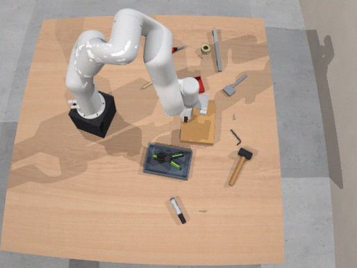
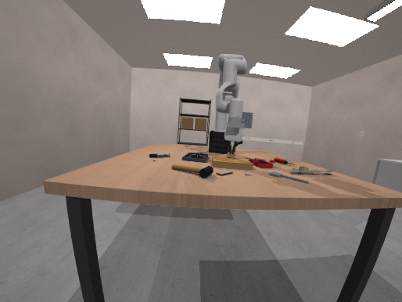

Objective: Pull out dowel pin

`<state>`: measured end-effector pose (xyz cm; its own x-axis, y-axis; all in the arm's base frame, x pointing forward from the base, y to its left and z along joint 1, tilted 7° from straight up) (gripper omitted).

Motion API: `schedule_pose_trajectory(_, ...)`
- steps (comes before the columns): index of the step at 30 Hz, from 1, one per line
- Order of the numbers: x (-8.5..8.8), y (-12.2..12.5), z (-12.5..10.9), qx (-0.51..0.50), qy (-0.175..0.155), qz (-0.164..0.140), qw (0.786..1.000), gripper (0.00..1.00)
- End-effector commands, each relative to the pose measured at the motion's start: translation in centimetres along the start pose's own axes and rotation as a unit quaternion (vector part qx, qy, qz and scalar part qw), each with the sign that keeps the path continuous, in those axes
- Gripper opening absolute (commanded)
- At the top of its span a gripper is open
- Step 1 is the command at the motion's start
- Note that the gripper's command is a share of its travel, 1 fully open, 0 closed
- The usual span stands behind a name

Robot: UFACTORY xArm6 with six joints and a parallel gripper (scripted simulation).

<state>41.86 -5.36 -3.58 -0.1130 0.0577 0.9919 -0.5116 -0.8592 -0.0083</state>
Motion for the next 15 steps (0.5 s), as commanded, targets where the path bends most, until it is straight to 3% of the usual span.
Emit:
schedule_pose_trajectory(1,0.10,0.01,0.04,0.012,0.001,0.001,1.000,0.00)
schedule_pose_trajectory(15,0.10,0.13,-0.15,0.034,0.001,0.001,0.999,0.00)
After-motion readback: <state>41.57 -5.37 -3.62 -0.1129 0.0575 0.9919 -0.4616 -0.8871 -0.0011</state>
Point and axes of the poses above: the point where the finger pads meet when closed, its own x axis back along the fingers, its own y axis across the jaws, z = x × y, the point moved 2 cm from there along x, back along the fingers, and after that the axes turned 13 degrees about -x, right-handed, at the moved point
